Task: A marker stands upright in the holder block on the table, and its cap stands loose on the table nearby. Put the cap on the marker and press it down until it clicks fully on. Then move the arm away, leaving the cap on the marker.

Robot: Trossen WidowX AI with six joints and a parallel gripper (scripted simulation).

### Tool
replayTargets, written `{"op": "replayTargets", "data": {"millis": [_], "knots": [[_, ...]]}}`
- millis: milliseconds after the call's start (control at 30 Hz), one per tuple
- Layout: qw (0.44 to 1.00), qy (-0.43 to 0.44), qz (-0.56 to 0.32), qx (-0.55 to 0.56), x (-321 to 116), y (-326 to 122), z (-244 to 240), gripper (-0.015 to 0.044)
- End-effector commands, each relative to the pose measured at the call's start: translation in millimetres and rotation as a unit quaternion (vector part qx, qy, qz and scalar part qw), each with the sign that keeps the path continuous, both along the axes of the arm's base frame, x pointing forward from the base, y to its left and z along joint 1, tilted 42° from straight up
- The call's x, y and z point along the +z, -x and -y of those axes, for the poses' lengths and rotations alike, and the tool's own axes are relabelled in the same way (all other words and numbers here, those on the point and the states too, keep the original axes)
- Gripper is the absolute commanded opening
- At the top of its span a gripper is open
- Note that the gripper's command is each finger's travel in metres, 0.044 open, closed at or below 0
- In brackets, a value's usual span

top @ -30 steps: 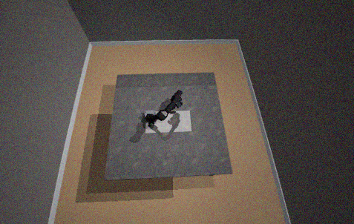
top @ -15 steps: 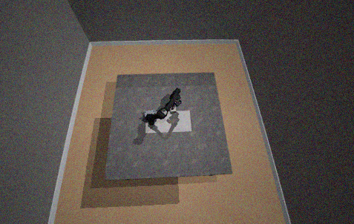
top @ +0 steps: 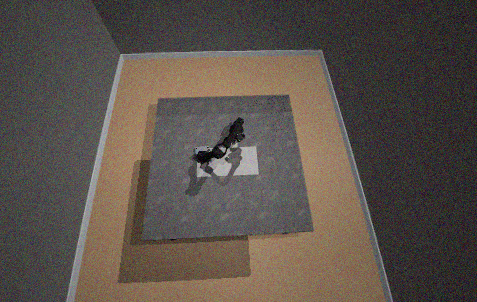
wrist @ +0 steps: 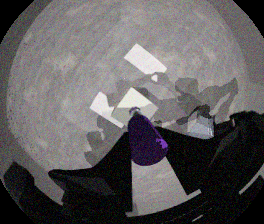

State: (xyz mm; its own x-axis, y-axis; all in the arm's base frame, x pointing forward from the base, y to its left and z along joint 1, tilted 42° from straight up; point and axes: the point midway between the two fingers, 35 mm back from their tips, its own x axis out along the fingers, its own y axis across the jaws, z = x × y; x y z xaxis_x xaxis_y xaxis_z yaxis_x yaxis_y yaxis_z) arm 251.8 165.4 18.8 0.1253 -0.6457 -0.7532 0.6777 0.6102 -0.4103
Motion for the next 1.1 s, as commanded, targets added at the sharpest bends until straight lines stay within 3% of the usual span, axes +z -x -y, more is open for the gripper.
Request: {"op": "replayTargets", "data": {"millis": [0, 1067], "knots": [[1.000, 0.003, 0.000, 0.001, -6, -2, 7, 0.0000], [1.000, 0.004, 0.000, 0.000, -26, -4, 26, 0.0000]]}}
